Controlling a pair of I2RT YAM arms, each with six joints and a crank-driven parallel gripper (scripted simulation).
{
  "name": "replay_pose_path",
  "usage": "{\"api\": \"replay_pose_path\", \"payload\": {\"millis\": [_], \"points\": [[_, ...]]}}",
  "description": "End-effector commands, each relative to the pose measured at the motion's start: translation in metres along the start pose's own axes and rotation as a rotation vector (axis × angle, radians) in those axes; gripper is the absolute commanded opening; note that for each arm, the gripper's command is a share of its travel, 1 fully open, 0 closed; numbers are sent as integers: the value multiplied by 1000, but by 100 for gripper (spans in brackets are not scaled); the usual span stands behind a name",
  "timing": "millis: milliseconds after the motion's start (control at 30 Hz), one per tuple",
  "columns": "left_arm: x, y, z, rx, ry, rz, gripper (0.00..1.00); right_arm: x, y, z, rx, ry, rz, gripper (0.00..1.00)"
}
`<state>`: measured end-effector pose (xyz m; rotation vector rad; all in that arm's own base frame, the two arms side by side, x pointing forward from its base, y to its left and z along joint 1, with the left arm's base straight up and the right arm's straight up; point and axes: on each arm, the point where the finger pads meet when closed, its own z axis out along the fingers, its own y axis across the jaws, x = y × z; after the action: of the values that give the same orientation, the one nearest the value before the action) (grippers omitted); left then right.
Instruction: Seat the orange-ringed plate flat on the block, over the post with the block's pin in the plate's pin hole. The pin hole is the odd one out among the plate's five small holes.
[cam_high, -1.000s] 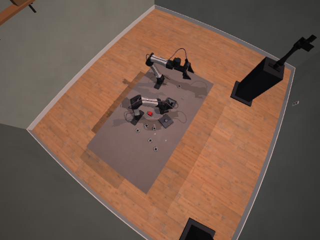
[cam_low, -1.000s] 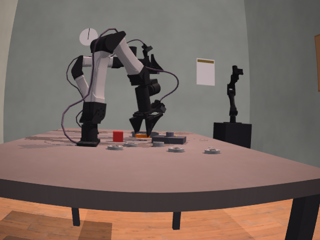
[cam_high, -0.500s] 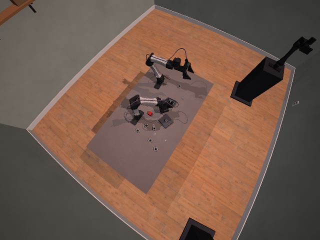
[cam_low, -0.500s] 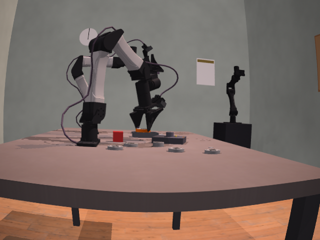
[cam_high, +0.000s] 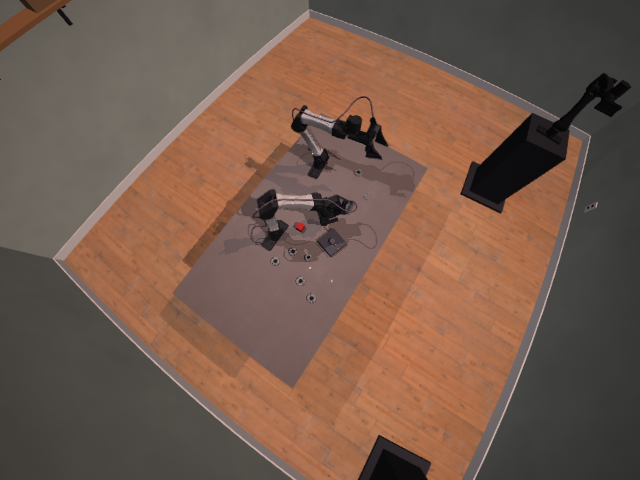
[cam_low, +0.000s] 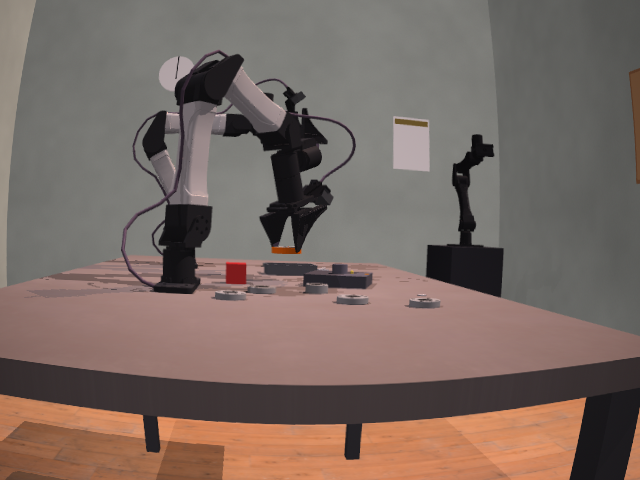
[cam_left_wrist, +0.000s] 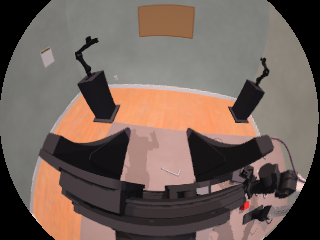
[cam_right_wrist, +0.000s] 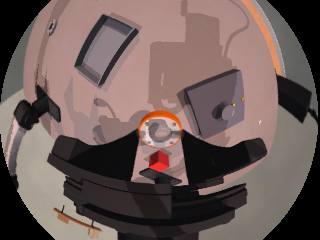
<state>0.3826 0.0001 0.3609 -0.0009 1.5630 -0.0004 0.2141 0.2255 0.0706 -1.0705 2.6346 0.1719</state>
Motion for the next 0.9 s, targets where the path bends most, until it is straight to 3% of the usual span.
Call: {"api": "replay_pose_path", "payload": {"millis": [0, 867], "points": [[-2, -2, 3, 0, -11, -3, 100, -14, -2, -17, -7, -55, 2, 0], [-2, -2, 3, 0, -11, -3, 100, -2, -3, -1, -5, -1, 4, 0]]}}
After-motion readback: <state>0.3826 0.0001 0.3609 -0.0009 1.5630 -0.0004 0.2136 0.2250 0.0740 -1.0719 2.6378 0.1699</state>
